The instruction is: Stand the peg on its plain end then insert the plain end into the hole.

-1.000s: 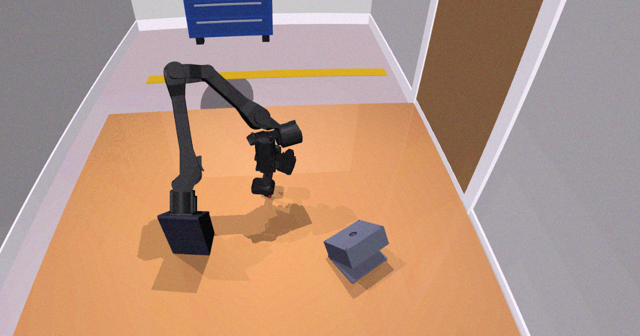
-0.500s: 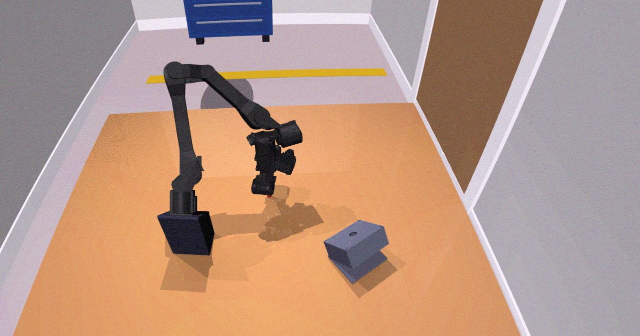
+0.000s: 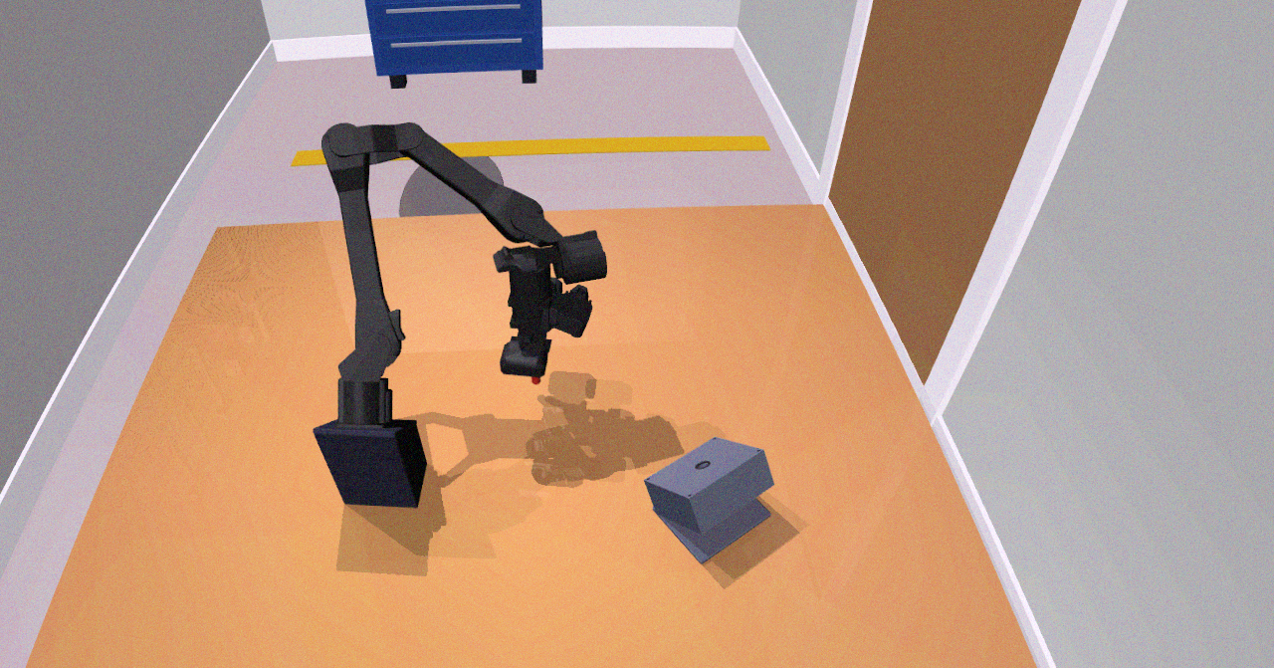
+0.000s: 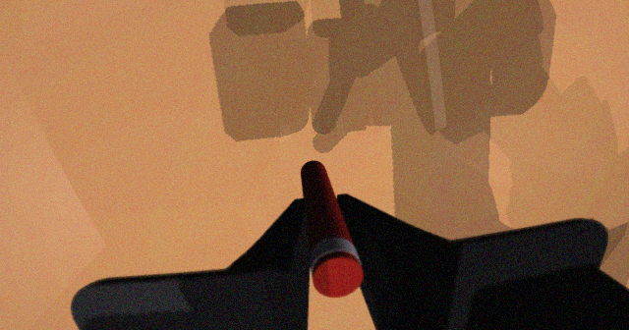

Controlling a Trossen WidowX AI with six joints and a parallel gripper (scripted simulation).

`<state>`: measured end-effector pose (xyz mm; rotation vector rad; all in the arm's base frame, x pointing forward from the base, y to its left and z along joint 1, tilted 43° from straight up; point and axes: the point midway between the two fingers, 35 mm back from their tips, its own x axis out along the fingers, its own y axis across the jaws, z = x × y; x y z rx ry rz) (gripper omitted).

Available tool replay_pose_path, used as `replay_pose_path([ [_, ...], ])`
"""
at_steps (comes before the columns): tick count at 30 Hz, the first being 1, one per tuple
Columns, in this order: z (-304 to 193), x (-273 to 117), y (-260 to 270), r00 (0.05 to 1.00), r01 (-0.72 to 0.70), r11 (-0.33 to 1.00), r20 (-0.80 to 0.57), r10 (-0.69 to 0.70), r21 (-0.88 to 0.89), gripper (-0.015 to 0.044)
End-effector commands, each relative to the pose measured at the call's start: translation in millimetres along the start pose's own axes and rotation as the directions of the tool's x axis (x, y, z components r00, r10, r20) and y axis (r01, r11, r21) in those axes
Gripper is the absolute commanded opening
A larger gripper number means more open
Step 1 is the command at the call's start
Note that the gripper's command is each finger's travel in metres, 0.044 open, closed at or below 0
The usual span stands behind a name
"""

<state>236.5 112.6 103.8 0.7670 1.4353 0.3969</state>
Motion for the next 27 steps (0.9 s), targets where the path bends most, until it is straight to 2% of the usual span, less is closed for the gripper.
replay_pose_path([
  [1, 1.0, -14.4, 1.3, 1.000, -0.004, 1.000, 0.007, 0.004, -0.011, 0.0000],
  [13, 2.0, -50.7, -4.3, 1.000, -0.007, 1.000, 0.006, 0.007, -0.005, 0.0000],
  [27, 27.2, -55.1, -13.7, 0.997, 0.051, 0.997, 0.059, -0.054, 0.065, 0.0000],
])
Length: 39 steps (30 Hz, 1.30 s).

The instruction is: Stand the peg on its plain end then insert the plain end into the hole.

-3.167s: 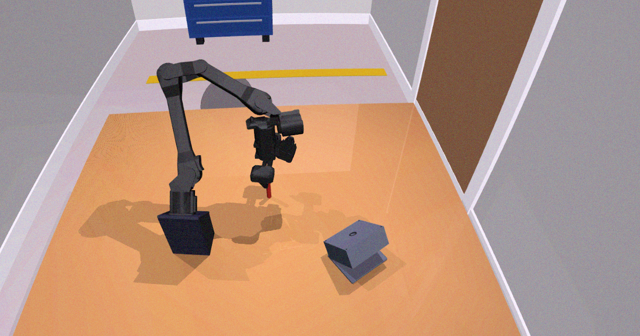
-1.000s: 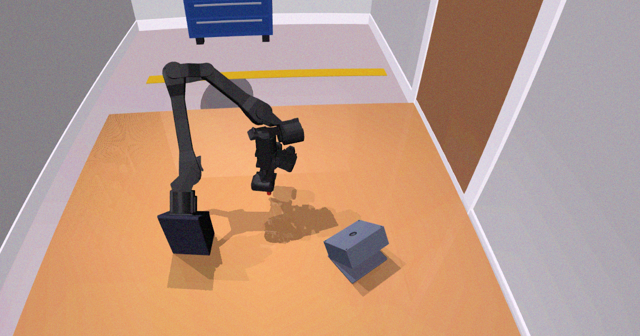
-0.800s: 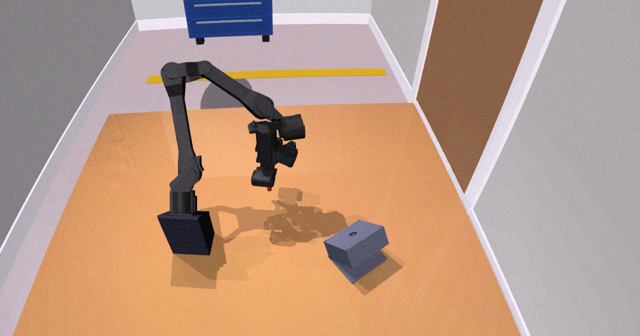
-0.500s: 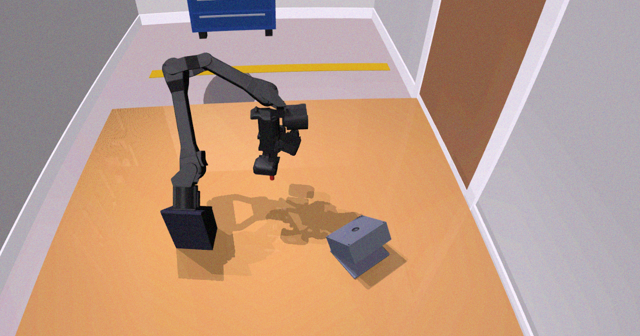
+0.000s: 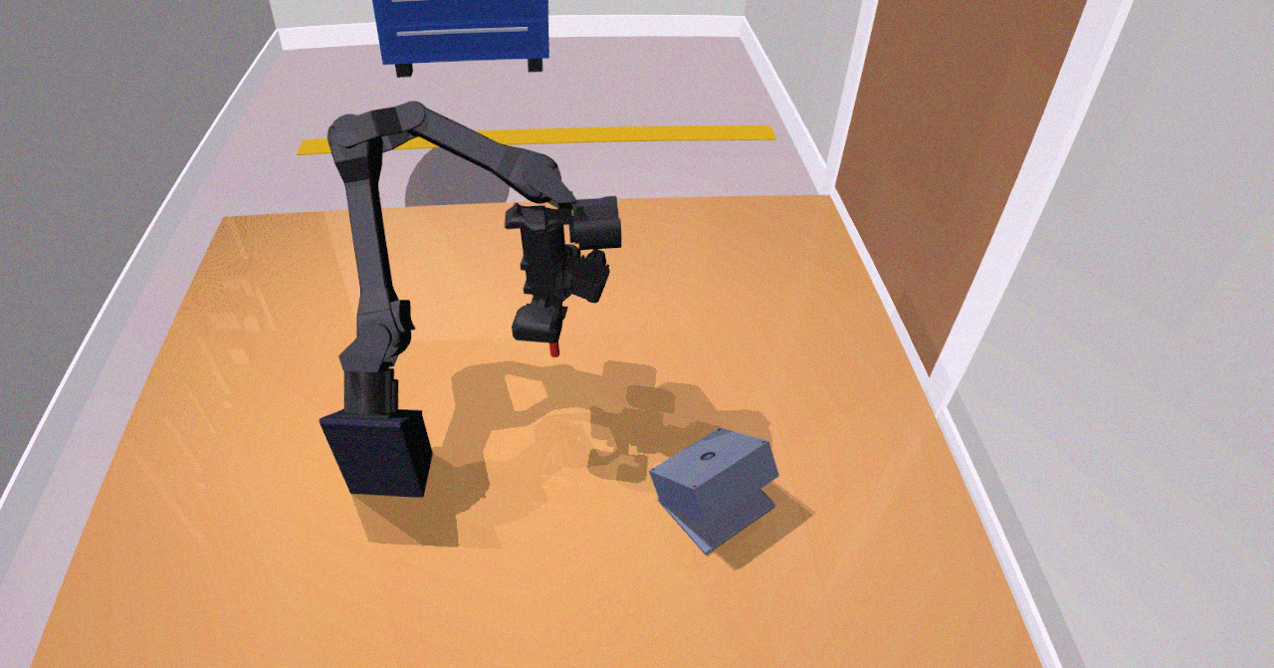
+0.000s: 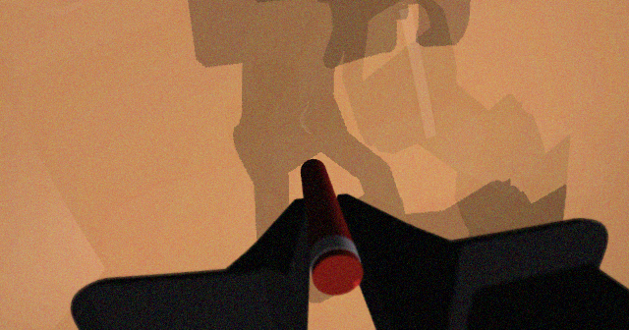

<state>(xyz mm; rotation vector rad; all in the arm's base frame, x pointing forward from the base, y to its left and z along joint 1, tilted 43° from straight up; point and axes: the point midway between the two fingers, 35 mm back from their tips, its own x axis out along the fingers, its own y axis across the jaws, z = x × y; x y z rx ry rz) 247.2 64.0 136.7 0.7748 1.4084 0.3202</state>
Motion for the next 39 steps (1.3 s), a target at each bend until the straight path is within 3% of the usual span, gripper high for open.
replay_pose_path([
  [1, 9.3, 0.4, -4.3, 1.000, 0.021, 0.999, 0.013, -0.022, 0.032, 0.0000],
  [39, 96.8, -15.5, -40.0, 0.954, 0.155, 0.945, 0.204, -0.219, 0.290, 0.0000],
])
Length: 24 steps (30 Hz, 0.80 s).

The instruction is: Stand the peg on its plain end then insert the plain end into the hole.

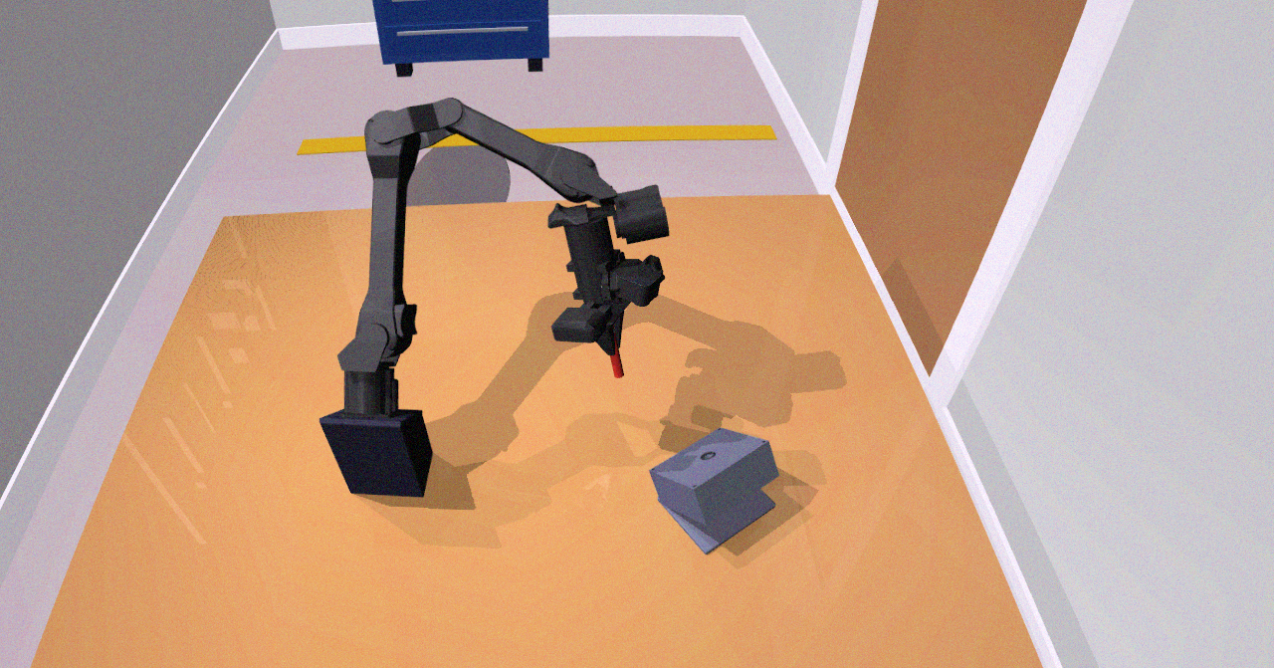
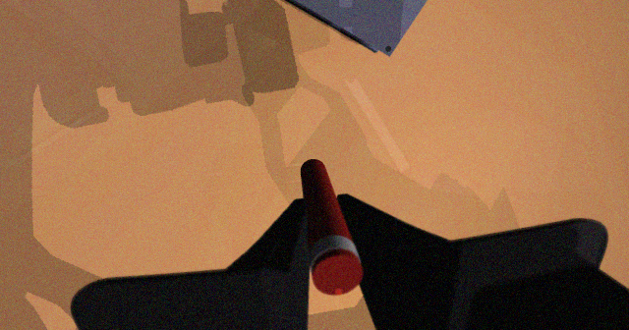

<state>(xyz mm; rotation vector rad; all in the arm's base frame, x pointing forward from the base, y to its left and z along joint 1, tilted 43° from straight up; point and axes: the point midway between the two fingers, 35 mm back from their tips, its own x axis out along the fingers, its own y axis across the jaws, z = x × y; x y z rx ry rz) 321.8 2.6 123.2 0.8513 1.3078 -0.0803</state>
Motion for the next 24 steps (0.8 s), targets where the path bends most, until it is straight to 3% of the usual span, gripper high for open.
replay_pose_path([
  [1, 10.3, 2.6, -3.1, 1.000, 0.018, 0.999, 0.019, -0.019, 0.033, 0.0000],
  [24, 68.7, 3.6, -17.1, 0.980, 0.075, 0.976, 0.164, -0.110, 0.202, 0.0000],
])
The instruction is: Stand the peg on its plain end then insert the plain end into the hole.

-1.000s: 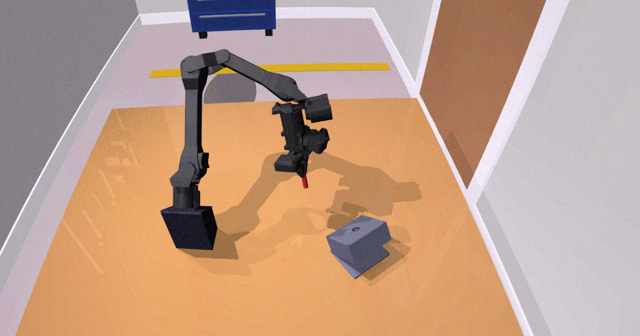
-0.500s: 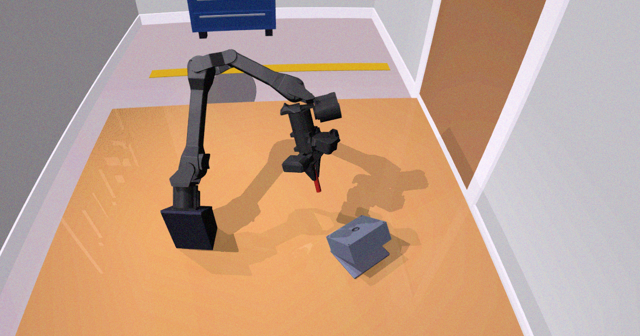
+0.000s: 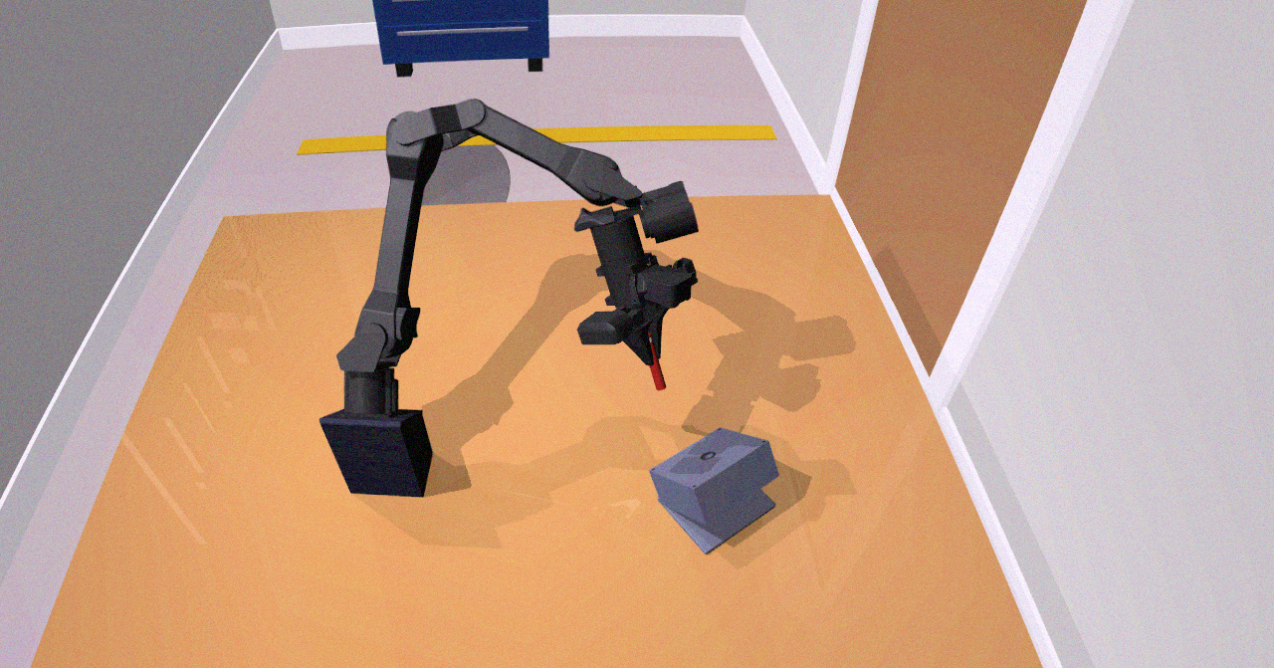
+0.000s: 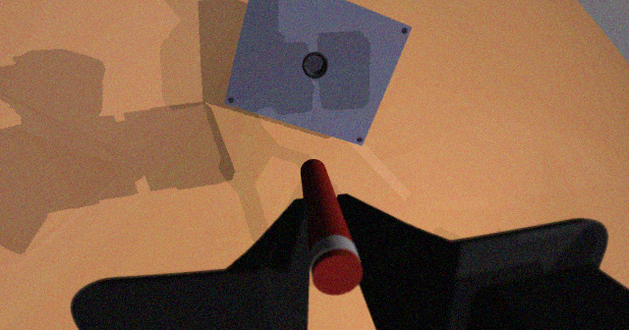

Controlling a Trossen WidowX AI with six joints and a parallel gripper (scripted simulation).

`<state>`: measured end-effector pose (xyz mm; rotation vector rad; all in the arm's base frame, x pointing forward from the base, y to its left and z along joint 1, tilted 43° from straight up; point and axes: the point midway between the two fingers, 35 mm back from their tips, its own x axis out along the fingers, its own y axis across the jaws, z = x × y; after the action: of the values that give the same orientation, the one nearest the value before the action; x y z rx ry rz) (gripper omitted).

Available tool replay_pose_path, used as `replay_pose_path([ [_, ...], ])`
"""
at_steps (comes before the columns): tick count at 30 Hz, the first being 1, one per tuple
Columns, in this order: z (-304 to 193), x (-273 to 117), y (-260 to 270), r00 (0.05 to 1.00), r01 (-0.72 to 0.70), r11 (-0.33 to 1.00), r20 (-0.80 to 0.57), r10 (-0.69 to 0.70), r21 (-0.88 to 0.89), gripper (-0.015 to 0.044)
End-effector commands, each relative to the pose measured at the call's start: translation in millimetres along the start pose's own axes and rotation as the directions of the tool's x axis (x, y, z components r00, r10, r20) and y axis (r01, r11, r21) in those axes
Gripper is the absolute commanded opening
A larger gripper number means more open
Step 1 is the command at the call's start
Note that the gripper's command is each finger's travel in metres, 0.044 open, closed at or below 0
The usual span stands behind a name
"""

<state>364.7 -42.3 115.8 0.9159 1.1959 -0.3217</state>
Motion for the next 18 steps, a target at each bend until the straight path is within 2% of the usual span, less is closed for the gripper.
replay_pose_path([
  [1, 10.3, 4.1, -2.1, 1.000, 0.015, 0.999, 0.022, -0.016, 0.034, 0.0000],
  [18, 34.7, 19.1, -5.1, 0.996, 0.034, 0.994, 0.082, -0.042, 0.100, 0.0000],
])
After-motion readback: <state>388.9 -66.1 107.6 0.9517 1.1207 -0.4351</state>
